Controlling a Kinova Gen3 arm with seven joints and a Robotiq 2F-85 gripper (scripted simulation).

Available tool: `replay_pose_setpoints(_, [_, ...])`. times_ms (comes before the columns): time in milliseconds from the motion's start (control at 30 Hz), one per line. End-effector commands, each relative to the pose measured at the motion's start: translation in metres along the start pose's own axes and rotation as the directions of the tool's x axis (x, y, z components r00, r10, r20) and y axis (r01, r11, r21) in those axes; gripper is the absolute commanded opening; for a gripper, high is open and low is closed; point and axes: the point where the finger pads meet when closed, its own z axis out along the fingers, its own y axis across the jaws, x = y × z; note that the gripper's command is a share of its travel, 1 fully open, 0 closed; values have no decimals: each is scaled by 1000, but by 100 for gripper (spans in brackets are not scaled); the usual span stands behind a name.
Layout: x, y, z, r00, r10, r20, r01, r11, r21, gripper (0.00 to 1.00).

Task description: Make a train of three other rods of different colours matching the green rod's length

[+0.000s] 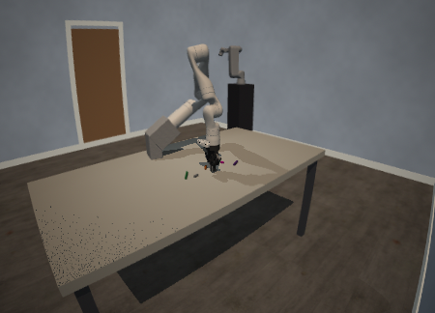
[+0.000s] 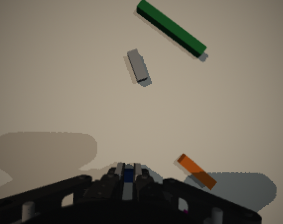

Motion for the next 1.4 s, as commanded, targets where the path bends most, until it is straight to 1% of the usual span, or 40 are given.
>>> replay_pose_setpoints(0, [0, -2, 1, 1000, 15, 2, -15, 1000, 6, 5])
replay_pose_setpoints(567, [0, -2, 1, 1000, 15, 2, -15, 1000, 6, 5])
replay_pose_setpoints(600, [0, -2, 1, 1000, 15, 2, -15, 1000, 6, 8])
replay_pose_setpoints(667, [0, -2, 1, 1000, 15, 2, -15, 1000, 6, 8])
replay_pose_setpoints(700, [0, -2, 1, 1000, 15, 2, -15, 1000, 6, 12])
replay_pose_setpoints(767, [0, -2, 1, 1000, 15, 2, -15, 1000, 6, 12])
replay_pose_setpoints(800, [0, -2, 1, 1000, 15, 2, -15, 1000, 6, 16])
replay_pose_setpoints(867, [0, -2, 1, 1000, 15, 2, -15, 1000, 6, 16])
replay_pose_setpoints(900, [0, -2, 1, 1000, 15, 2, -15, 1000, 6, 20])
replay_pose_setpoints(967, [0, -2, 1, 1000, 15, 2, -15, 1000, 6, 20])
replay_pose_setpoints(1000, [0, -2, 1, 1000, 15, 2, -15, 1000, 6, 24])
replay_pose_setpoints(1367, [0, -2, 1, 1000, 15, 2, -15, 1000, 6, 24])
